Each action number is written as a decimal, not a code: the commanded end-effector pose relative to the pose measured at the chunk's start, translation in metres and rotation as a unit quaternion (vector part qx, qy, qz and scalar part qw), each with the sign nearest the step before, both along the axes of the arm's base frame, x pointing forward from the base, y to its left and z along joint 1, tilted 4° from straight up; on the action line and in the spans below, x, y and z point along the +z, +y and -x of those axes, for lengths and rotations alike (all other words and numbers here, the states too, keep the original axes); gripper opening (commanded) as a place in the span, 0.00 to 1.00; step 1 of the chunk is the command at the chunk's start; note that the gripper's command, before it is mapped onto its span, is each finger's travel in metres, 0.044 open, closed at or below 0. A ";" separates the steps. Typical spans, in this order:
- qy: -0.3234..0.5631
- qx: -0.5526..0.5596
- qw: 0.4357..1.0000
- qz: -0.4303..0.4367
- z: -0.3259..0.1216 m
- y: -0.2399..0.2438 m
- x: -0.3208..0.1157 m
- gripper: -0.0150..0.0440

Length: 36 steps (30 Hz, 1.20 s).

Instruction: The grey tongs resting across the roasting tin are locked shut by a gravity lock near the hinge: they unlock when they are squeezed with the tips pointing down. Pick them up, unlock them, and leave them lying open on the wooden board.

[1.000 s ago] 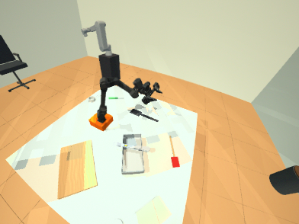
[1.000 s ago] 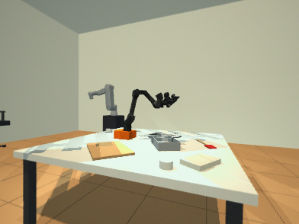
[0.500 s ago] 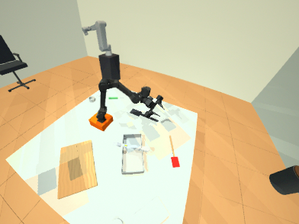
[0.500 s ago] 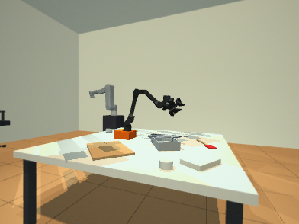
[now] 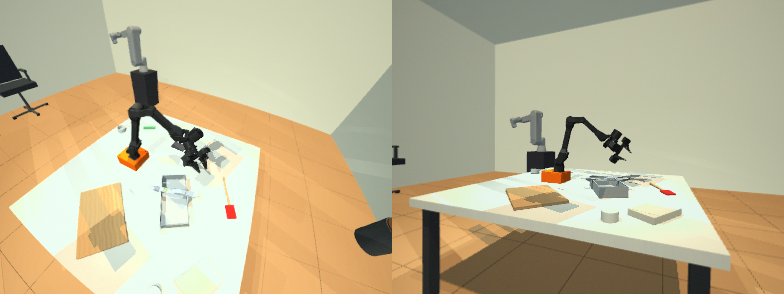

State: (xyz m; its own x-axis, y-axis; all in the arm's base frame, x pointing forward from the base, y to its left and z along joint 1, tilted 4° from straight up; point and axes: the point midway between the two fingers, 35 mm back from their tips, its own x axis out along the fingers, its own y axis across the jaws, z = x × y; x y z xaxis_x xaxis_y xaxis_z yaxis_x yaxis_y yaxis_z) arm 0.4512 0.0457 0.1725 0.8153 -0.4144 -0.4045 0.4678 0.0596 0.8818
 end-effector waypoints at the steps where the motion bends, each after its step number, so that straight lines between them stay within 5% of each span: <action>1: 0.062 -0.143 0.974 -0.163 0.031 -0.052 -0.050 0.69; 13: 0.108 -0.414 0.842 -0.328 0.108 -0.108 -0.095 0.69; 36: 0.108 -0.419 0.839 -0.330 0.113 -0.105 -0.097 0.69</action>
